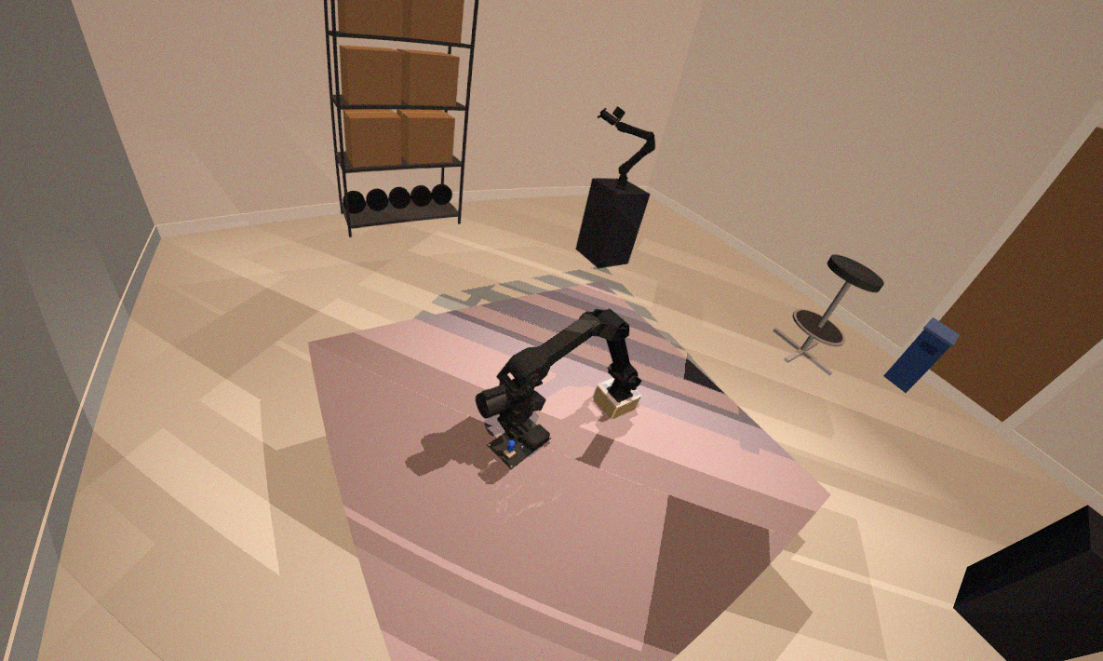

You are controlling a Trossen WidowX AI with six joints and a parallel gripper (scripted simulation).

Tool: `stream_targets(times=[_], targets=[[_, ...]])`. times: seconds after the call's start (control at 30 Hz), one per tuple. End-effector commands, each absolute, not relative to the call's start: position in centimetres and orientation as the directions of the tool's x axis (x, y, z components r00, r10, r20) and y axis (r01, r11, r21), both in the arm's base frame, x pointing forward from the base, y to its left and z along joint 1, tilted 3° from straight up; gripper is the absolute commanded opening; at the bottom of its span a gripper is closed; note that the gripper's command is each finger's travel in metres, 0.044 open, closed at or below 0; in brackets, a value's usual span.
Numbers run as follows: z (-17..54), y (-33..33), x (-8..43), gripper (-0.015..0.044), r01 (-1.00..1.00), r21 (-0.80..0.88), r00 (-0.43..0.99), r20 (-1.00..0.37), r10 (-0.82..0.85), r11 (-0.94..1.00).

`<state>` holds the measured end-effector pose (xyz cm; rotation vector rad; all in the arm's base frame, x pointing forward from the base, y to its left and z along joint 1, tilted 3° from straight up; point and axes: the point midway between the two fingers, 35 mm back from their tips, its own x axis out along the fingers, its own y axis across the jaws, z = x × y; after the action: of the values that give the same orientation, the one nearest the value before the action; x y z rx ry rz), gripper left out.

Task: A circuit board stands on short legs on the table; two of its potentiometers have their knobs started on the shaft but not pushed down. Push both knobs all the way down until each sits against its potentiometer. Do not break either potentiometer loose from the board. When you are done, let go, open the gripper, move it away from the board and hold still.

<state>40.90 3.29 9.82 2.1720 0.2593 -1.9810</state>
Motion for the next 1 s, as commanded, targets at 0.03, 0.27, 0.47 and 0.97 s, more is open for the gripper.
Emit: stream_targets(times=[0.03, 0.27, 0.47, 0.97], targets=[[8.8, 3.3, 40.9, 0.0000, 0.251, 0.018, 0.084, -0.996, 0.003, -0.968], [8.0, 3.3, 40.9, 0.0000, 0.251, 0.018, 0.084, -0.996, 0.003, -0.968], [8.2, 3.3, 40.9, 0.0000, 0.251, 0.018, 0.084, -0.996, 0.003, -0.968], [7.8, 3.3, 40.9, 0.0000, 0.251, 0.018, 0.084, -0.996, 0.003, -0.968]])
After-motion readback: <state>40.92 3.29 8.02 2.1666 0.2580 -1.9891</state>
